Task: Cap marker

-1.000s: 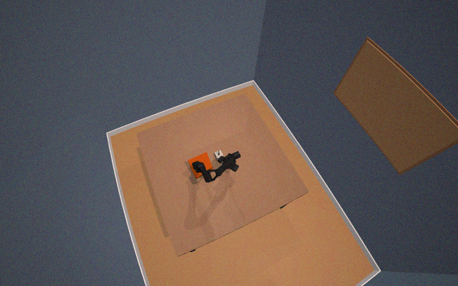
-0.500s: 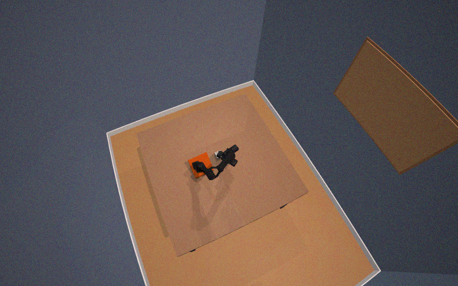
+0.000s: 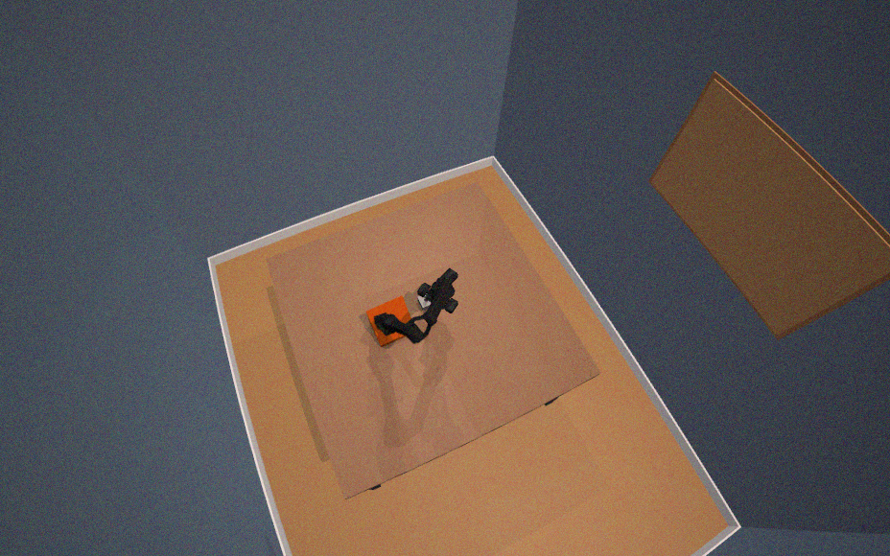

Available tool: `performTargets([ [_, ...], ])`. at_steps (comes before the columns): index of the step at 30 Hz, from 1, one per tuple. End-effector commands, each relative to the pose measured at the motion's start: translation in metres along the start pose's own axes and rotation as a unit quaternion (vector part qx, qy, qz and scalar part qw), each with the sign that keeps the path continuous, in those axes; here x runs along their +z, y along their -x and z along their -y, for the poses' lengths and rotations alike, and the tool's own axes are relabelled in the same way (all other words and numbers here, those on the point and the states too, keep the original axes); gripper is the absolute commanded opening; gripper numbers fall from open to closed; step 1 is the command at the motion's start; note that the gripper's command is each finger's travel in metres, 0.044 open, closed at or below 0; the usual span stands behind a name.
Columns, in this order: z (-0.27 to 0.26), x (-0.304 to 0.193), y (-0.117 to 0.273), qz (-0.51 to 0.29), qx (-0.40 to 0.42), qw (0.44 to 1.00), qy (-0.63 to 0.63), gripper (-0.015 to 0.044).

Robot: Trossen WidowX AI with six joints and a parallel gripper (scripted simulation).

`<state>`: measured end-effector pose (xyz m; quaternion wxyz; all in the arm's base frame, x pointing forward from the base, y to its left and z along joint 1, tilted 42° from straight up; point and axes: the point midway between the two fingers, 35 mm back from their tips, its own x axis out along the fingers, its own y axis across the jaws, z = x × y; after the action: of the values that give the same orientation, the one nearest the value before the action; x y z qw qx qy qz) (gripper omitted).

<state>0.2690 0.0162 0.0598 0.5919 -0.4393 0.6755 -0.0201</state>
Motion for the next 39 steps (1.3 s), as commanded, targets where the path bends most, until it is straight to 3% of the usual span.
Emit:
performTargets([
  [1,-0.013,0.006,0.004,0.001,0.004,1.0,-0.002,0.0],
  [24,-0.079,0.024,0.025,-0.016,-0.013,1.0,-0.007,0.0],
  [39,-0.08,0.024,0.014,-0.017,-0.014,1.0,-0.007,0.0],
])
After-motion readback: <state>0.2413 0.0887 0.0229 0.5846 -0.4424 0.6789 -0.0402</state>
